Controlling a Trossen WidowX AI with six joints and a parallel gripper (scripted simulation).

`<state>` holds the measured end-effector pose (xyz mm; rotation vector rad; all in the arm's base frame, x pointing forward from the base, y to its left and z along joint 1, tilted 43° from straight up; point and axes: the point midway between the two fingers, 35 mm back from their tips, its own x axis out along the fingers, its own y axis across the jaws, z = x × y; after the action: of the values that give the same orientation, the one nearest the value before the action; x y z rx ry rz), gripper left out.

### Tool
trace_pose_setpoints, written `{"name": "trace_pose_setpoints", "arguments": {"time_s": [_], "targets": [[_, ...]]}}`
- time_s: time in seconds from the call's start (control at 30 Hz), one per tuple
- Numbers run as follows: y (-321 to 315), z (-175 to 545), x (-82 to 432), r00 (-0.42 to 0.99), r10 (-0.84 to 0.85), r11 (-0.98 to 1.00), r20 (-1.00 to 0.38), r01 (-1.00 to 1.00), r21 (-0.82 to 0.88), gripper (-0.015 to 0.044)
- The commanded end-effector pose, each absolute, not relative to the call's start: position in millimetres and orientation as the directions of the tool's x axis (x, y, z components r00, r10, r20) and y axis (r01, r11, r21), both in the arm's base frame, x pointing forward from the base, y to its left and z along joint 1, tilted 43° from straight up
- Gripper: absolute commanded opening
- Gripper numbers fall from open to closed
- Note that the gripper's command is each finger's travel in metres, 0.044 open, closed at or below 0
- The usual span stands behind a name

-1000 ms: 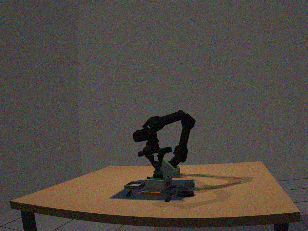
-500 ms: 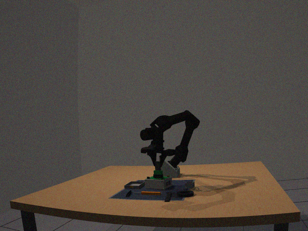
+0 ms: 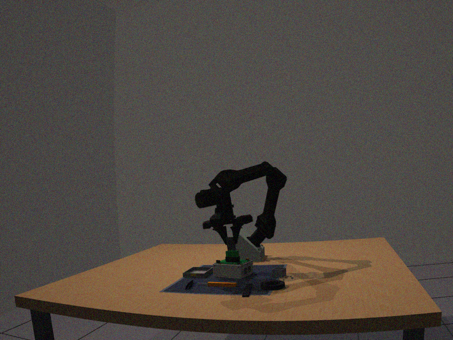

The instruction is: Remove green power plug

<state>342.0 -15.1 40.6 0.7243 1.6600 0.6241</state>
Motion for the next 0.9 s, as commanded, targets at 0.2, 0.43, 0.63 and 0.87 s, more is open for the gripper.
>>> {"name": "trace_pose_setpoints", "arguments": {"time_s": [0.2,0.43,0.63,0.87], "targets": [[-20.4,66.4,346.0,-0.136,0.574,0.819,-0.807,0.121,0.561,0.0],[-24.0,64.8,345.6,-0.131,0.609,0.793,-0.783,0.127,0.596,0.0],[-32.5,64.6,345.3,-0.121,0.665,0.746,-0.737,0.136,0.652,0.0],[-35.1,67.5,345.8,-0.121,0.665,0.746,-0.737,0.136,0.651,0.0]]}}
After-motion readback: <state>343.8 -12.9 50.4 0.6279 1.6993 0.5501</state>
